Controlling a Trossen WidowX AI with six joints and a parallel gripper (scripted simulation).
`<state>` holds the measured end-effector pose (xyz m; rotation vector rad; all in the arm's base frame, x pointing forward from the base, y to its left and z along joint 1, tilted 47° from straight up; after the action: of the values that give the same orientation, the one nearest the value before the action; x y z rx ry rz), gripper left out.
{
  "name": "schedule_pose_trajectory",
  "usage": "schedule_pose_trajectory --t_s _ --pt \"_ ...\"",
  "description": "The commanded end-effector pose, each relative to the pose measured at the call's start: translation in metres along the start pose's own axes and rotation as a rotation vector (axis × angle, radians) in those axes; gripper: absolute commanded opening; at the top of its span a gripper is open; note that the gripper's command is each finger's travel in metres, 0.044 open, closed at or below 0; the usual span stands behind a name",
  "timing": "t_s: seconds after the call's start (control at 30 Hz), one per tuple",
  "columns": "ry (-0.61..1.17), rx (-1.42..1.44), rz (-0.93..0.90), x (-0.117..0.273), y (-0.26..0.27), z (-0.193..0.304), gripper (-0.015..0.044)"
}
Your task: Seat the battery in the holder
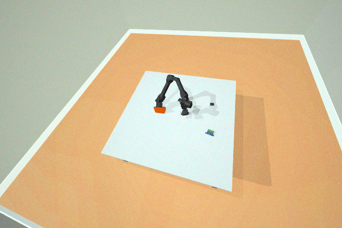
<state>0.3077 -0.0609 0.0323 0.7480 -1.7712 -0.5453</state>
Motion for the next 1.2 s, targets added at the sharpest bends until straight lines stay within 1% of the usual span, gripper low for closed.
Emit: schedule_pose_trajectory --t_s 0.0,1.17 --pt "-0.046 -0.001 0.001 -0.004 0.004 0.001 0.007" --pt "-0.235 -0.012 0.025 -0.022 0.003 0.016 0.007"
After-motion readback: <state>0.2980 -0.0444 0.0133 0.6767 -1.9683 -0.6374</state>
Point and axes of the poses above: the point midway between the two fingers, 35 mm back from their tips, its own x axis back along the fingers, its own y axis across the jaws, z = x × y, the point moved 4 cm from there along x, back along the fingers, and after that the axes turned 2 degrees about x, right-handed, at the moved point
